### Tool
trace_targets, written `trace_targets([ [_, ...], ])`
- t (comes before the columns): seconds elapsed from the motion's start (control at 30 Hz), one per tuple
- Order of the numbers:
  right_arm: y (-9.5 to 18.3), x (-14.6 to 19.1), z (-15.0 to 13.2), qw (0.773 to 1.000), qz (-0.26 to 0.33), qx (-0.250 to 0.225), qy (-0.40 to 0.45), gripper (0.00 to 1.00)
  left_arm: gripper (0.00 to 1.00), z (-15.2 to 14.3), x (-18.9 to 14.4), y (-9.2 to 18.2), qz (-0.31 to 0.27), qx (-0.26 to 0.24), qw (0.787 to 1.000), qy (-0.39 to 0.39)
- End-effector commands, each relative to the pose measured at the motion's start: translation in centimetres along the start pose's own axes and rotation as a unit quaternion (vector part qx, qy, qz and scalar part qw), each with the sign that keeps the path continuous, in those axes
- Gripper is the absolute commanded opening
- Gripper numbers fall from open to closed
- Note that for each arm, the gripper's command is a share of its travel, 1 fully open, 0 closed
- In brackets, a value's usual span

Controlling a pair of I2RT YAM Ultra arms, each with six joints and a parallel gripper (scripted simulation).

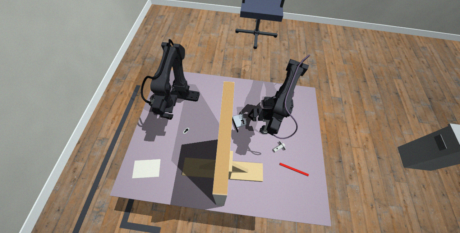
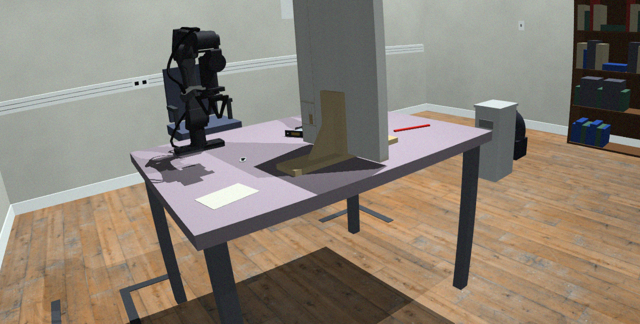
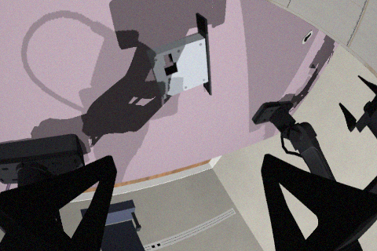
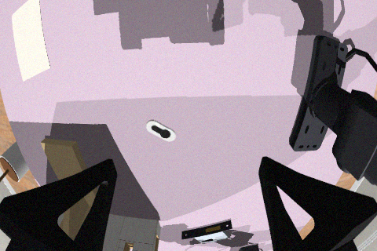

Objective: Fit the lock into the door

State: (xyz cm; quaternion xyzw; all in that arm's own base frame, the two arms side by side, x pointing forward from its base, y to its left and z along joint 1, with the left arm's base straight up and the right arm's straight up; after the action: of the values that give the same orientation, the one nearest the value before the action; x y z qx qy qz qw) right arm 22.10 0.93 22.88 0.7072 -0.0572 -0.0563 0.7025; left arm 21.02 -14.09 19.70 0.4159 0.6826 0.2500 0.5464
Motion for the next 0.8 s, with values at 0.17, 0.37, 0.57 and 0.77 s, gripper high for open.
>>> trace_targets([
  [0.17, 0.3, -0.1, 0.0, 1.000, 0.002, -0.003, 0.000, 1.00, 1.00, -4.0, -2.8, -1.6, 0.142, -0.077, 0.930, -0.330],
  [0.37, 0.3, -0.1, 0.0, 1.000, 0.002, -0.003, 0.000, 1.00, 1.00, -6.9, -4.6, -1.9, 0.198, -0.116, 0.837, -0.497],
  [0.57, 0.3, -0.1, 0.0, 1.000, 0.002, -0.003, 0.000, 1.00, 1.00, -9.0, -5.6, -2.4, 0.225, -0.138, 0.755, -0.601],
  [0.77, 0.3, -0.1, 0.0, 1.000, 0.002, -0.003, 0.000, 1.00, 1.00, -8.6, -5.4, -2.6, 0.229, -0.132, 0.759, -0.595],
])
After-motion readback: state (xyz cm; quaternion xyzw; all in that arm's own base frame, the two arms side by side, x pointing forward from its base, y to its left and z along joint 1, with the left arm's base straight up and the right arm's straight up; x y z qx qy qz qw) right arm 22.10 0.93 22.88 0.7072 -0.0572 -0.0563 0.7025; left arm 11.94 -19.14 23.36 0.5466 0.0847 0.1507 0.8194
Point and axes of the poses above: on each arm, the point where the finger pads meet when closed, its own y axis back along the fingers, its own x axis across the jaws, z = x × y, the point moved 7 cm from there along y, back along the fingers, and after that the axes turned 15 degrees about -y, right-handed, at the moved point
